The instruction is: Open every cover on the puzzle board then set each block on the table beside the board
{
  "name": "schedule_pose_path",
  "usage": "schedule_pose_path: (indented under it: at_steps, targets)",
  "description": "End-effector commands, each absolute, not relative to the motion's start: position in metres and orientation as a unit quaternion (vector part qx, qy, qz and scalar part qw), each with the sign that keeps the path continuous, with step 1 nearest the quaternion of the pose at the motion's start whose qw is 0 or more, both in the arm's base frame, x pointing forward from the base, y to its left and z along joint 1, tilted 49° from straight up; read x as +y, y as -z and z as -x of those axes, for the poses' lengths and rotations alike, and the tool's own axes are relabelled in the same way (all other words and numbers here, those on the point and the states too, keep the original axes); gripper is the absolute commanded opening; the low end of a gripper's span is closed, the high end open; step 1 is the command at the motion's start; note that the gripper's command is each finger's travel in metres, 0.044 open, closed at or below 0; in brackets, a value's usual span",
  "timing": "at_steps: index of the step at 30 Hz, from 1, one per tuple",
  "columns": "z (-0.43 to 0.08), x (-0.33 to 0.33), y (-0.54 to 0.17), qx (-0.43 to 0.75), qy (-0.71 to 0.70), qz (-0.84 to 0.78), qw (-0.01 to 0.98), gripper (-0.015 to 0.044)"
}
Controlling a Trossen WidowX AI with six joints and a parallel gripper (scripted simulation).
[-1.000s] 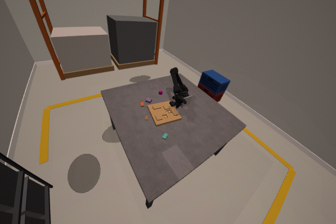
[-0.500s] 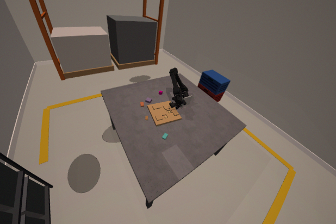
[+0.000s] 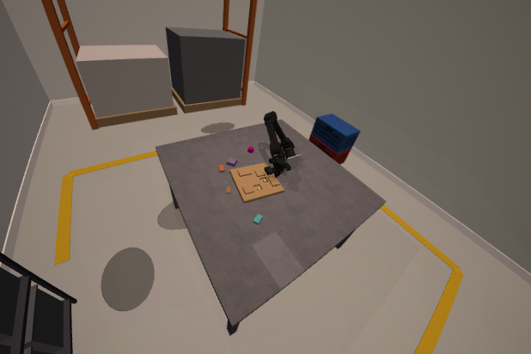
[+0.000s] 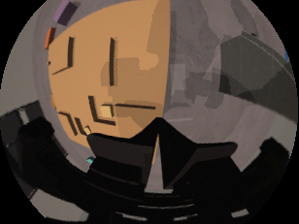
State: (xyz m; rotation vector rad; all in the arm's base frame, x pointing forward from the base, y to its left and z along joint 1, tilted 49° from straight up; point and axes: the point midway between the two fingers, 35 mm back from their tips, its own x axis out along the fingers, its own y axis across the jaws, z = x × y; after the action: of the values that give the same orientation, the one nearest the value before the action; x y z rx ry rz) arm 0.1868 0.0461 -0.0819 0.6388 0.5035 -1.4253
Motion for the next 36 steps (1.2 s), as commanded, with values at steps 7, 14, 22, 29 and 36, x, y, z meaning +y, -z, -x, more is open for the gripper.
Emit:
schedule_pose_path:
  at_steps: [7,14,22,29,36]
  targets:
    - [-0.192,0.041,0.081,0.225,0.636,-0.281,0.683,0.0]
    - [-0.2,0.04,0.079,0.225,0.636,-0.281,0.683,0.0]
    - [-0.207,0.038,0.077,0.224,0.636,-0.281,0.683,0.0]
    - [-0.215,0.039,0.076,0.224,0.636,-0.281,0.683,0.0]
    - [-0.224,0.038,0.074,0.224,0.636,-0.281,0.683,0.0]
